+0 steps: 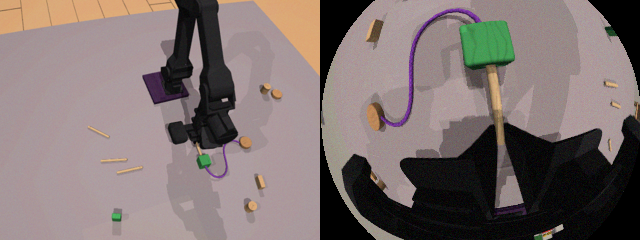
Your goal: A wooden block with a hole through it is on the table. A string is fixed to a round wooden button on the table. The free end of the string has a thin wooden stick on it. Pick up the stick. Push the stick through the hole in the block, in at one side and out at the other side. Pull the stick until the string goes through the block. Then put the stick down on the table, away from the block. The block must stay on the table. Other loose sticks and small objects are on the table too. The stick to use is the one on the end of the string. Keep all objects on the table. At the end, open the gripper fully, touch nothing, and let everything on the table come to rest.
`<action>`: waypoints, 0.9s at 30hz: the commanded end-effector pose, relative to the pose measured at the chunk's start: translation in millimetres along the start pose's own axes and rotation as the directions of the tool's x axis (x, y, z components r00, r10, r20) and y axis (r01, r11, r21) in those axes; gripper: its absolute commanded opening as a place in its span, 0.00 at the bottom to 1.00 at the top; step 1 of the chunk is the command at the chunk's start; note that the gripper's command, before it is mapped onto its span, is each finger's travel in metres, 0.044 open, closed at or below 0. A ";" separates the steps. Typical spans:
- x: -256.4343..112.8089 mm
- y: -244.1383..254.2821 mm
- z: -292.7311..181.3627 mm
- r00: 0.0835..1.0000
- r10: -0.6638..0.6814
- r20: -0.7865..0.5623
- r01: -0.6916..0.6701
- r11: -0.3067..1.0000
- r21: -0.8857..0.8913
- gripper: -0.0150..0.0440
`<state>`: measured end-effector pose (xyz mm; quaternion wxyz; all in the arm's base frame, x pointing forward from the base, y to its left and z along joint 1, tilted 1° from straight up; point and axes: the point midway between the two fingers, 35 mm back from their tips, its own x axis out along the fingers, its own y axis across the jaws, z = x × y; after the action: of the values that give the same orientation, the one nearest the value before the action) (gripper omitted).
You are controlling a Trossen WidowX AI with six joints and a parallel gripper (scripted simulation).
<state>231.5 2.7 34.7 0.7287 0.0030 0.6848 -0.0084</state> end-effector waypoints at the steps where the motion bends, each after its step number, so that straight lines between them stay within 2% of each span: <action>1: 0.1 -0.3 -6.0 1.000 0.000 -0.003 0.000 1.000 0.003 0.25; 27: -1.0 1.0 -34.6 1.000 0.000 -0.006 0.000 1.000 0.002 0.25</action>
<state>201.6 3.5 34.0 0.7281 0.0023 0.6855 -0.0074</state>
